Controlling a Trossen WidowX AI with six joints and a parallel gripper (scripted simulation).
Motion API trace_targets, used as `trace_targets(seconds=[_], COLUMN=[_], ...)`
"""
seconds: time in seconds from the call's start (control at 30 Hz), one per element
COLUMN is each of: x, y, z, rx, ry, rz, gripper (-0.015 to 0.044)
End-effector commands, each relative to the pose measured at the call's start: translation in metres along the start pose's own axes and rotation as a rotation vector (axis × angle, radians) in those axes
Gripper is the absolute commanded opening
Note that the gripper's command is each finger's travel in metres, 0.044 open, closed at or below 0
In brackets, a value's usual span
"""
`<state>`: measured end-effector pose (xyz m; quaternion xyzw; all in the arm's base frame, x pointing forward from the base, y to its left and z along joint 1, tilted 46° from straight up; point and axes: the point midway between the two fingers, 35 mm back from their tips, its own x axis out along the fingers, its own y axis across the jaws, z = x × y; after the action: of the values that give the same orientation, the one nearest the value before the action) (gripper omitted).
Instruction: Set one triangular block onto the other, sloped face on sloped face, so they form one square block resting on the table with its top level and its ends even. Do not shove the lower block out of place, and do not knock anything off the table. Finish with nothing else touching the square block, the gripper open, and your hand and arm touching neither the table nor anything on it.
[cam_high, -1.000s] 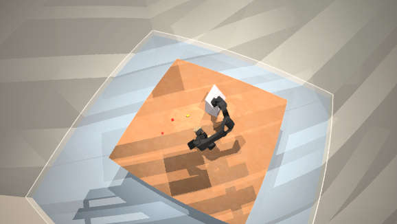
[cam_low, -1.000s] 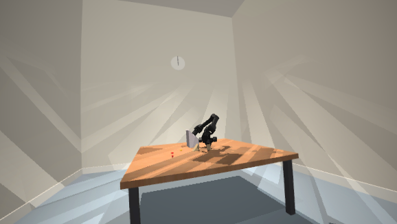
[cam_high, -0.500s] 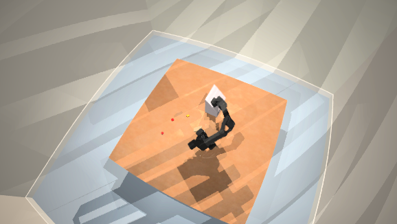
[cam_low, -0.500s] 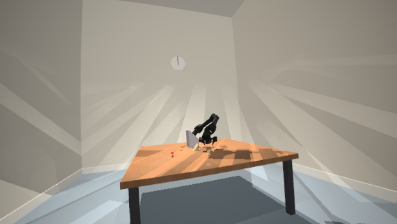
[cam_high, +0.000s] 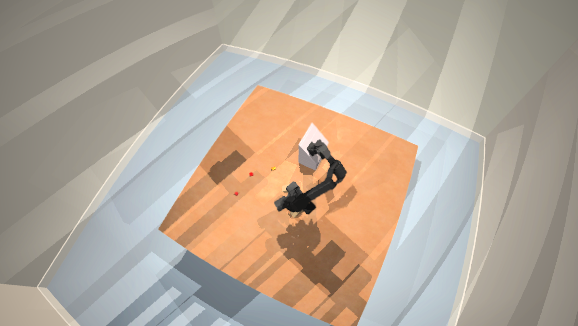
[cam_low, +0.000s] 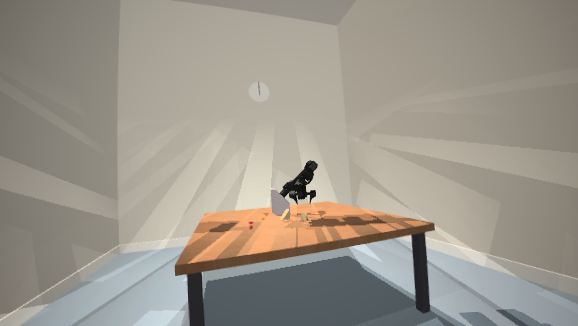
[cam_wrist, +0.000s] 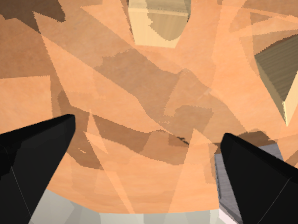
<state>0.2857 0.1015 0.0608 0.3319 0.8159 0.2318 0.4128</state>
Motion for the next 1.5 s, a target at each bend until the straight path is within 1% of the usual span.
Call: trace_targets(seconds=[0.0, 0.13, 0.2, 0.4, 0.47, 0.67, 0.97, 1.03, 1.47], x=[-0.035, -0.038, -0.042, -0.039, -0.036, -0.029, 0.052, 0.064, 0.065], y=[-0.002, -0.002, 0.001, 0.004, 0.004, 0.004, 0.005, 0.004, 0.004], z=[-0.022, -0.022, -0.011, 0.057, 0.072, 0.075, 0.08, 0.079, 0.079], rx=[0.031, 0.029, 0.011, -0.013, -0.018, -0.02, -0.041, -0.044, -0.045], ry=[-0.093, -0.1, -0.114, -0.101, -0.098, -0.094, -0.042, -0.033, -0.032], rz=[0.001, 0.004, 0.012, 0.006, 0.004, 0.004, -0.001, -0.001, -0.002], gripper=[0.044, 0.044, 0.044, 0.044, 0.044, 0.044, 0.044, 0.044, 0.044])
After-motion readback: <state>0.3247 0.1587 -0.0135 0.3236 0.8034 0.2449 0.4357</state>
